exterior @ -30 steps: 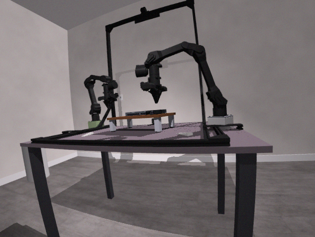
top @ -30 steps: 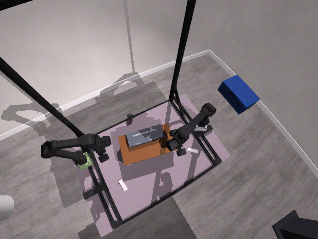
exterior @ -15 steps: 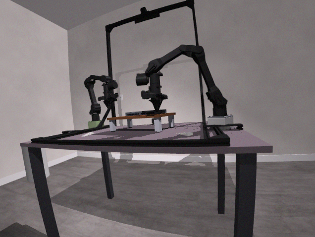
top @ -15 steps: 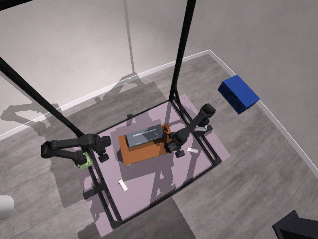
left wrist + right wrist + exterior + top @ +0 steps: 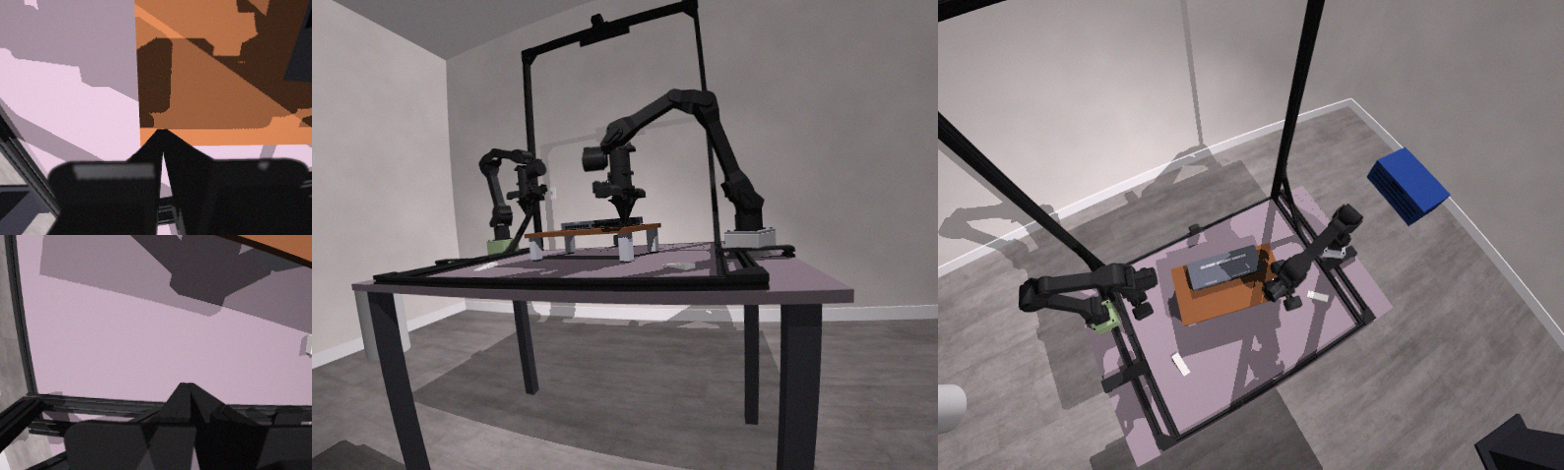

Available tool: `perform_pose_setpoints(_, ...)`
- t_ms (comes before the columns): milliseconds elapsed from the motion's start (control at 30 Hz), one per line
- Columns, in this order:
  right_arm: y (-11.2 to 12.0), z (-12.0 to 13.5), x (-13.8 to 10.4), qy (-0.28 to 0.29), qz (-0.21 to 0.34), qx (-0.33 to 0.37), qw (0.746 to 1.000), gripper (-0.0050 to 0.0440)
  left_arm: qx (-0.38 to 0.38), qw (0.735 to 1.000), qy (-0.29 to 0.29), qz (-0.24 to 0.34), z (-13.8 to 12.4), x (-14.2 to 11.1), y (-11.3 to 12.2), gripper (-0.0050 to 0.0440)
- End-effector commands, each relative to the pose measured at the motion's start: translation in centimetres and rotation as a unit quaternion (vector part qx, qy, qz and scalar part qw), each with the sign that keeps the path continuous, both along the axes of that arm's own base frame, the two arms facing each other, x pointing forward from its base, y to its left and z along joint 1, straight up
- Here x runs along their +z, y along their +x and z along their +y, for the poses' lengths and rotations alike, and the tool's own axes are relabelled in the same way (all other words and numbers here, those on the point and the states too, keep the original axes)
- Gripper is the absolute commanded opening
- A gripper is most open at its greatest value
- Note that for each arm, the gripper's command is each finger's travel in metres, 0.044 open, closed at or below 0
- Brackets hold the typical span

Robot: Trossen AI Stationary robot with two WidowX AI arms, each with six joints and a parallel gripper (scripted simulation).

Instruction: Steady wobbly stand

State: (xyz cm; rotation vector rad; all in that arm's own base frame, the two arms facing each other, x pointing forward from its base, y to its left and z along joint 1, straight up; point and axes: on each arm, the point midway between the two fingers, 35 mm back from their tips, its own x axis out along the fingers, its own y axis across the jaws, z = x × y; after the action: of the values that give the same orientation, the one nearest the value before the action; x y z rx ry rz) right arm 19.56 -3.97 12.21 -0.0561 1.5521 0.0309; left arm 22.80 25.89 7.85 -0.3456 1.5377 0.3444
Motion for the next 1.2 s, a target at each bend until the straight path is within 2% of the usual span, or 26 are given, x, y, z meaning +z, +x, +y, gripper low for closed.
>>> perform_pose_setpoints(0,0.0,0.0,0.0,0.000,0.000,0.000,1.000,0.0000,-0.003,1.000,0.000,0.003,0.0,-0.2,-0.1,0.0000)
perform_pose_setpoints(100,0.0,0.0,0.0,0.000,0.000,0.000,1.000,0.0000,-0.003,1.000,0.000,0.003,0.0,-0.2,-0.1,0.0000)
perform_pose_setpoints(133,0.0,0.0,0.0,0.000,0.000,0.000,1.000,0.0000,-0.003,1.000,0.000,0.003,0.0,-1.8,-0.1,0.0000)
perform_pose_setpoints(1167,0.0,0.0,0.0,0.000,0.000,0.000,1.000,0.0000,-0.003,1.000,0.000,0.003,0.0,-2.1,-0.1,0.0000)
